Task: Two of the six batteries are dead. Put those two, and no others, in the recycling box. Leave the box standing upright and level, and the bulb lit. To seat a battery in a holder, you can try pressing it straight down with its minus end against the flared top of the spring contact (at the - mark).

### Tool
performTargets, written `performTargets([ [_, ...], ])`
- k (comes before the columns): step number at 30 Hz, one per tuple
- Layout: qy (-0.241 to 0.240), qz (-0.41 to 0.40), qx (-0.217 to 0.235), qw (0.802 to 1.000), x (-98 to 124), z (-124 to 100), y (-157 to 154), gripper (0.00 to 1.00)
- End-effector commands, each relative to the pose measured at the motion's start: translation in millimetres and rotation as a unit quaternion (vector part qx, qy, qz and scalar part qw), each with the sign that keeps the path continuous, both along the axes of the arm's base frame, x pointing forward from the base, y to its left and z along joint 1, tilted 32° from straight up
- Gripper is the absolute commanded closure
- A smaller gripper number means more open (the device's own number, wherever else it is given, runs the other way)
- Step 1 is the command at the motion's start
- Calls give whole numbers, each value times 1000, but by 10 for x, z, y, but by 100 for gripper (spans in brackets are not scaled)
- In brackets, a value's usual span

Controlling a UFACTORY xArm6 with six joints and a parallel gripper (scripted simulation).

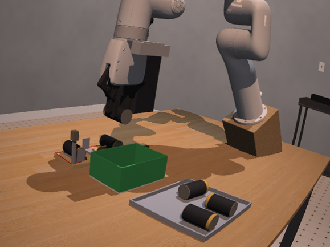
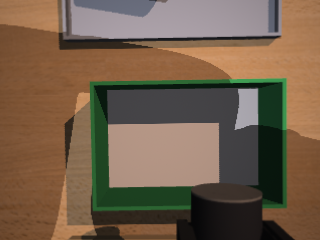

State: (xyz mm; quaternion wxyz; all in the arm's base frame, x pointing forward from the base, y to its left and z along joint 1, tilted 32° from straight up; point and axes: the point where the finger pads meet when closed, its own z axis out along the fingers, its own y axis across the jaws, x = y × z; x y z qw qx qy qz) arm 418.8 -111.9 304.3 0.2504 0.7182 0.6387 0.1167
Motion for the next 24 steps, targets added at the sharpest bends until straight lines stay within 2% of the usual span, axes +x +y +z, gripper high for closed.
performTargets([
  [1, -1, 11, 10, 1000, -140, 29, -462, 72],
  [7, -1, 11, 10, 1000, -249, 37, -789, 72],
  [15, -1, 11, 10, 1000, -294, 40, -924, 72],
  [24, -1, 11, 10, 1000, -298, 40, -936, 72],
])
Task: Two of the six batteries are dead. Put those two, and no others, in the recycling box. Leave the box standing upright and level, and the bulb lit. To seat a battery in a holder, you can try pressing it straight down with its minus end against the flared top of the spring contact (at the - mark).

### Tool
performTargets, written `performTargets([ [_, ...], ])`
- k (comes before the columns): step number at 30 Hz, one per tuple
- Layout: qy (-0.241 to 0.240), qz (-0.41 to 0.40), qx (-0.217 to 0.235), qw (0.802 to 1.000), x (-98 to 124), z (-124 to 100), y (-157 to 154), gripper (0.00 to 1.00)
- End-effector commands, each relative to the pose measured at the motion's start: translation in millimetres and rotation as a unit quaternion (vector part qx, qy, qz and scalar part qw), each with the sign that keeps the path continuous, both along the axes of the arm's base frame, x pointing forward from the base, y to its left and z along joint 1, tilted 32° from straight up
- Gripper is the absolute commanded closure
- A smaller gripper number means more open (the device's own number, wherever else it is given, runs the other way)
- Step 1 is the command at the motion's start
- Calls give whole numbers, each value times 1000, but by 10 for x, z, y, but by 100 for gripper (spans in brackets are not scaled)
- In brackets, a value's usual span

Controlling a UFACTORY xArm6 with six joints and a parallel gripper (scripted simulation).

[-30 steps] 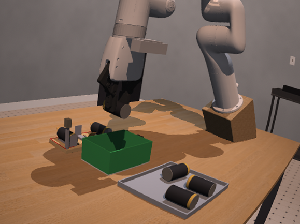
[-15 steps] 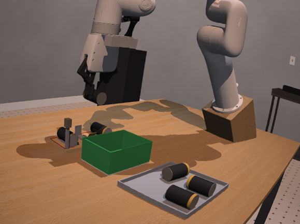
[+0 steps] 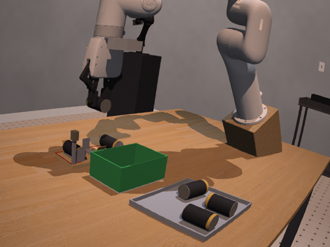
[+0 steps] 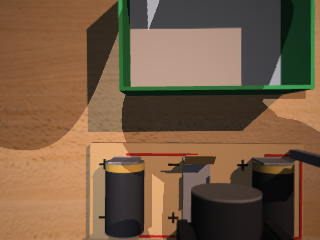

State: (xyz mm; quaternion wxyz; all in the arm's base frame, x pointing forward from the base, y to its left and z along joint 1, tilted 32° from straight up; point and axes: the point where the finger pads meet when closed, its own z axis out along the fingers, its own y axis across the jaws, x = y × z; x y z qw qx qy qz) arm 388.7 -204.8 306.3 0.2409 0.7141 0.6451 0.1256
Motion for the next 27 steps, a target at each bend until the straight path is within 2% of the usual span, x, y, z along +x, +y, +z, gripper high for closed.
performTargets([
  [1, -2, 0, -1, 1000, 4, 20, -7, 72],
  [20, -2, 0, -1, 1000, 6, 15, -8, 72],
  [22, -2, 0, -1, 1000, 59, -75, -28, 72],
  [27, -2, 0, -1, 1000, 326, -535, -127, 72],
])
